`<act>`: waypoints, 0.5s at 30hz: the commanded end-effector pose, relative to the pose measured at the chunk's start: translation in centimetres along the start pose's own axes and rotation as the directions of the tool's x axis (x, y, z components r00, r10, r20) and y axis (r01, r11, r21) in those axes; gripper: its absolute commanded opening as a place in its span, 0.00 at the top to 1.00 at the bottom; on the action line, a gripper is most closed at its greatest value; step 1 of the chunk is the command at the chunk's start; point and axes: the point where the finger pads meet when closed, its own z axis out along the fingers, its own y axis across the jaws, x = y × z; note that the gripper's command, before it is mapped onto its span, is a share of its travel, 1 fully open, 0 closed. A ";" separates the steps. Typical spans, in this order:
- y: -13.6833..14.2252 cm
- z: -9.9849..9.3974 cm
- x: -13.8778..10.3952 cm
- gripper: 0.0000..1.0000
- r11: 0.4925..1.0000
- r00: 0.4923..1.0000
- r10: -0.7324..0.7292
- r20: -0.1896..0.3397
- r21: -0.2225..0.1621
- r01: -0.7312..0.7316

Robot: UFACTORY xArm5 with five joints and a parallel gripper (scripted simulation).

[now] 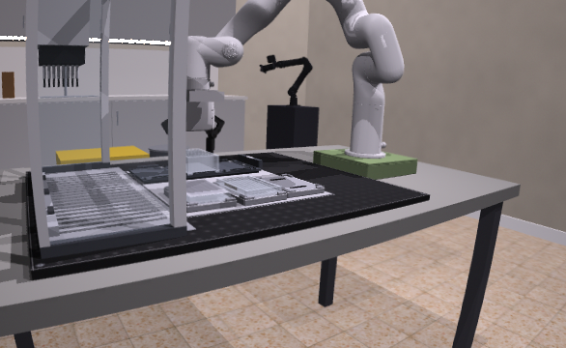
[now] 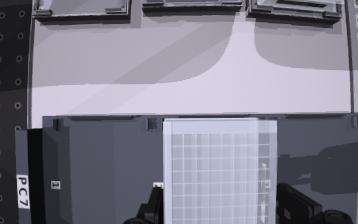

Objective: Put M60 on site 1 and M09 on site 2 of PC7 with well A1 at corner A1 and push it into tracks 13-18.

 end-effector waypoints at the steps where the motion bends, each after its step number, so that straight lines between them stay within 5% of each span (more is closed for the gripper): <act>1: 0.1 -0.6 0.0 0.00 1.000 1.000 0.000 -0.001 -0.004 0.000; 15: 0.1 -2.6 0.0 0.00 1.000 1.000 0.000 -0.001 -0.004 0.000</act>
